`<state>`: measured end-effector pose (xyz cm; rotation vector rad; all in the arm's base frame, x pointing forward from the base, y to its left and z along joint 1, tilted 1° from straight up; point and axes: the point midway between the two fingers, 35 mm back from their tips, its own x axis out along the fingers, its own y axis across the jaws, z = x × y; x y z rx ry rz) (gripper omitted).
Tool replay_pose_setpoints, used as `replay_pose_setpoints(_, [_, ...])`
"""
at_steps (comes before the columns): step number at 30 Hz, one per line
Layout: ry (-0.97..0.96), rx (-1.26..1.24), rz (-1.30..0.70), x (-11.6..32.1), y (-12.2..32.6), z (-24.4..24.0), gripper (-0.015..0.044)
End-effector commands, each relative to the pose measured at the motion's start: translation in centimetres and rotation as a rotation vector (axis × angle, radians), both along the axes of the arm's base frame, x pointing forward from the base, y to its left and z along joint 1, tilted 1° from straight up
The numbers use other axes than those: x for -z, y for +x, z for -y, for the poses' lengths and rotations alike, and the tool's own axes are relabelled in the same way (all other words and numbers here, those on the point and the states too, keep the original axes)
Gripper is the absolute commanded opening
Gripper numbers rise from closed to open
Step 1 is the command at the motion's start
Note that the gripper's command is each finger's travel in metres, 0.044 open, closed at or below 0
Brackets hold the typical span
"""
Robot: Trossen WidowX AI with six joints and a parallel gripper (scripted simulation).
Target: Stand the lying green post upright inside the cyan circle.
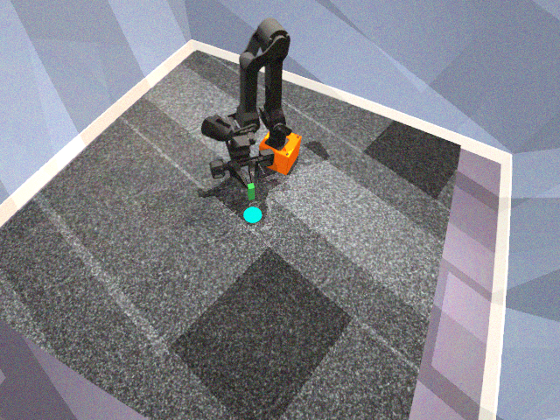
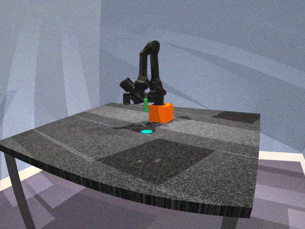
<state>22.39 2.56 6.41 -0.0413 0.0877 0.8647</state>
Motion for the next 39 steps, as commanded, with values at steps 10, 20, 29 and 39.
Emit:
replay_pose_setpoints(10, [-0.001, -0.003, 0.006, 1.7, 0.4, 0.3, 0.0023])
replay_pose_setpoints(20, [-0.002, -0.004, 0.007, 3.1, 0.6, 0.4, 0.0023])
replay_pose_setpoints(29, [-0.003, -0.004, 0.007, 4.4, 0.5, 0.4, 0.0023])
replay_pose_setpoints(39, [-0.003, -0.004, 0.008, 5.8, 0.3, 0.3, 0.0023])
